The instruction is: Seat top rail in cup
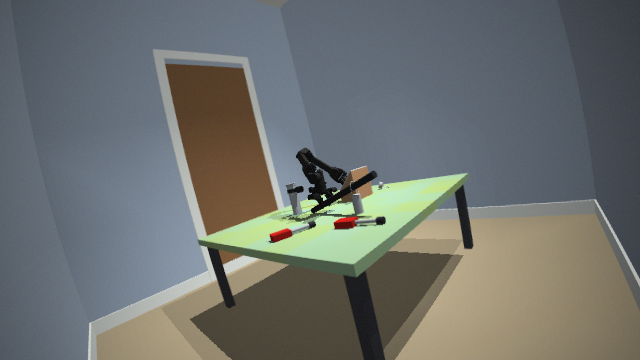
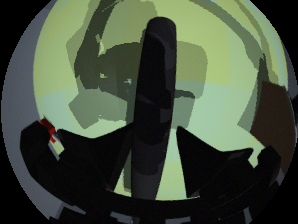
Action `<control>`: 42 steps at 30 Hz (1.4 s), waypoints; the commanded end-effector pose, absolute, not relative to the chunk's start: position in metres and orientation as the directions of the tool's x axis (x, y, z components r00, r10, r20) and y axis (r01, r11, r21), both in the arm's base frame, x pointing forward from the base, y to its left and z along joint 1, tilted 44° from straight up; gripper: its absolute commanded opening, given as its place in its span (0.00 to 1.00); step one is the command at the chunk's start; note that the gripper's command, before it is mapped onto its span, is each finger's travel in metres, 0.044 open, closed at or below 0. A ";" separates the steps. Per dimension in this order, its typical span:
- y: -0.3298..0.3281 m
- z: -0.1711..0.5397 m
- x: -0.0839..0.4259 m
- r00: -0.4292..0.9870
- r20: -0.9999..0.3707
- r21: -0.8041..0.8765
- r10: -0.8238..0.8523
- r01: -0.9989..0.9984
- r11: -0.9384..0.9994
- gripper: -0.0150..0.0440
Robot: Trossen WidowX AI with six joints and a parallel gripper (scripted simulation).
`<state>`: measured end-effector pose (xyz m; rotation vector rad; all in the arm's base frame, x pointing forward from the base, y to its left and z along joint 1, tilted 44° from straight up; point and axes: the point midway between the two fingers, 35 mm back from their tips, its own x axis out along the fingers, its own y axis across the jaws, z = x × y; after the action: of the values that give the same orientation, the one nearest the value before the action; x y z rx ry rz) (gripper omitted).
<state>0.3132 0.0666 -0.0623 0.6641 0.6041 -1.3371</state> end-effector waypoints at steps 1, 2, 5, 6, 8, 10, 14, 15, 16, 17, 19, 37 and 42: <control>0.066 -0.063 0.312 0.134 -0.729 0.082 -0.671 0.991 0.110 0.59; 0.066 -0.063 0.312 0.134 -0.729 0.082 -0.671 0.991 0.110 0.58; 0.066 -0.063 0.312 0.134 -0.729 0.082 -0.671 0.991 0.110 0.54; 0.066 -0.063 0.312 0.134 -0.729 0.082 -0.671 0.991 0.110 0.53; 0.066 -0.063 0.312 0.134 -0.729 0.082 -0.671 0.991 0.110 0.51; 0.066 -0.063 0.312 0.134 -0.729 0.082 -0.671 0.991 0.110 0.49; 0.067 -0.061 0.313 0.134 -0.729 0.082 -0.671 0.991 0.110 0.34; 0.068 -0.059 0.313 0.134 -0.729 0.082 -0.671 0.991 0.110 0.30; 0.069 -0.058 0.313 0.134 -0.729 0.082 -0.671 0.991 0.110 0.25; 0.070 -0.058 0.313 0.134 -0.729 0.082 -0.671 0.991 0.110 0.25; 0.070 -0.057 0.313 0.132 -0.725 0.080 -0.676 0.991 0.108 0.25; 0.089 0.004 0.308 0.112 -0.553 0.062 -0.826 0.994 0.093 0.25; 0.095 0.023 0.308 0.122 -0.499 0.067 -0.858 0.992 0.103 0.25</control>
<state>0.3065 0.0892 0.0100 0.4647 0.4133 -1.4256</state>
